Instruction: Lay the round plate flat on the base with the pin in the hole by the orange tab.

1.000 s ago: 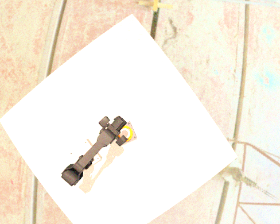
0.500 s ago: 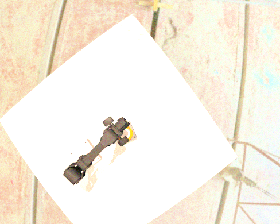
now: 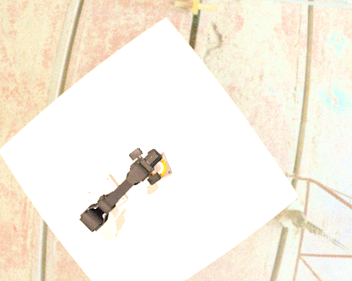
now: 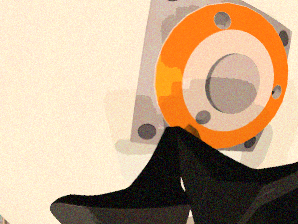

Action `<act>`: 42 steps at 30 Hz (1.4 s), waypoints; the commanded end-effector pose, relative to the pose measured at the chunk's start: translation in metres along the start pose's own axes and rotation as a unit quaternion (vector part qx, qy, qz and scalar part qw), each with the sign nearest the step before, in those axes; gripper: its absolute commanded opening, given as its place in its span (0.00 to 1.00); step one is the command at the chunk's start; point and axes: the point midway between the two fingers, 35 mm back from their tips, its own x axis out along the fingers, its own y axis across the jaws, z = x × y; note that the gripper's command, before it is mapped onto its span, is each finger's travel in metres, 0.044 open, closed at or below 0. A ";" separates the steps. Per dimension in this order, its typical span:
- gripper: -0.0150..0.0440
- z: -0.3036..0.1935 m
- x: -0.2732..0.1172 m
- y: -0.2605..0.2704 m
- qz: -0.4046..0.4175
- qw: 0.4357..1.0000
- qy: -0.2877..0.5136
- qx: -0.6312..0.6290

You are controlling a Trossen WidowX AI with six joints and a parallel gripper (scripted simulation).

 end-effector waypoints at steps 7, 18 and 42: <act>0.25 -0.011 0.001 -0.009 -0.002 1.000 0.001 -0.001; 0.25 -0.017 0.001 -0.019 -0.003 1.000 0.001 -0.001; 0.25 -0.023 0.000 -0.049 -0.004 1.000 0.001 -0.001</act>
